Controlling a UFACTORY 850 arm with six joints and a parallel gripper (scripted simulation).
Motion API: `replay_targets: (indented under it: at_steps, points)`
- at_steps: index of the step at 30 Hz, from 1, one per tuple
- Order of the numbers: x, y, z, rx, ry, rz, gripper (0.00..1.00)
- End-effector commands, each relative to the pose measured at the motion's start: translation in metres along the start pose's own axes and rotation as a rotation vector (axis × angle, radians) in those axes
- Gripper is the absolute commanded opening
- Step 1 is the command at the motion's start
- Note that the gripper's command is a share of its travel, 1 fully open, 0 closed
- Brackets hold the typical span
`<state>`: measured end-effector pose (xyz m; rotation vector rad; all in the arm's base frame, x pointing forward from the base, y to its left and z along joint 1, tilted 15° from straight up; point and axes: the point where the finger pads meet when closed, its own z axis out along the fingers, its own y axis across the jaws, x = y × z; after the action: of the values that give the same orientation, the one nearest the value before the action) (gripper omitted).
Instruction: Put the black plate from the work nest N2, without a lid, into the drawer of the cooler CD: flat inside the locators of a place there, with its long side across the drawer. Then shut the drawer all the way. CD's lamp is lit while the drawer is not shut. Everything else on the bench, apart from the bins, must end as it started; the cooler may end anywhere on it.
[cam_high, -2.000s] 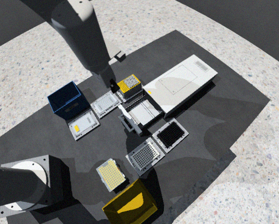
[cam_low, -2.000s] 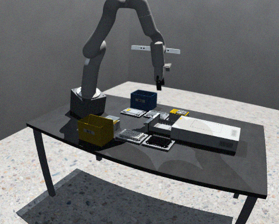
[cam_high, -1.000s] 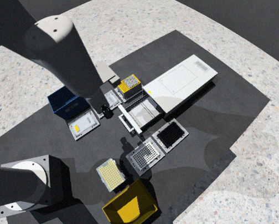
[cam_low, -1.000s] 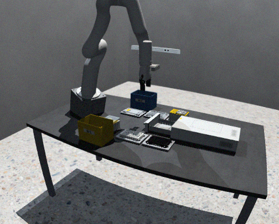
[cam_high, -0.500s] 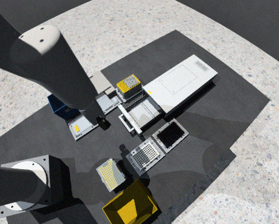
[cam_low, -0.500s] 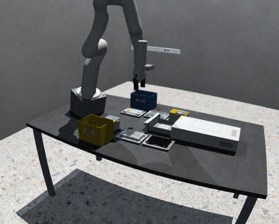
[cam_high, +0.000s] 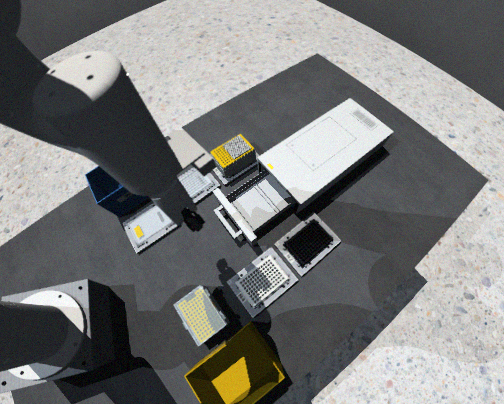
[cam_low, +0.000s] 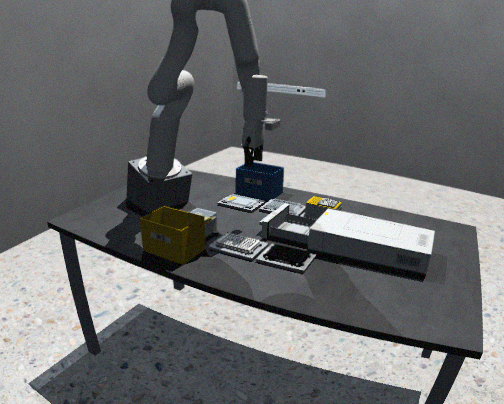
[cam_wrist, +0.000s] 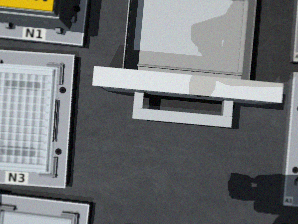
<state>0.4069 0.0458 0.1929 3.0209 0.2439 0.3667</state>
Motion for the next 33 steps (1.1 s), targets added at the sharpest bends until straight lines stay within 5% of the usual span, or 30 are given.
replay_targets:
  at_steps: [1, 19, 33]
  points:
    - [0.016, 0.001, 0.018, 0.001, 0.001, -0.152, 0.88]
    - [0.067, 0.004, 0.079, 0.001, 0.001, -0.686, 0.88]
    - [0.078, 0.004, 0.092, 0.0, 0.001, -1.086, 0.88]
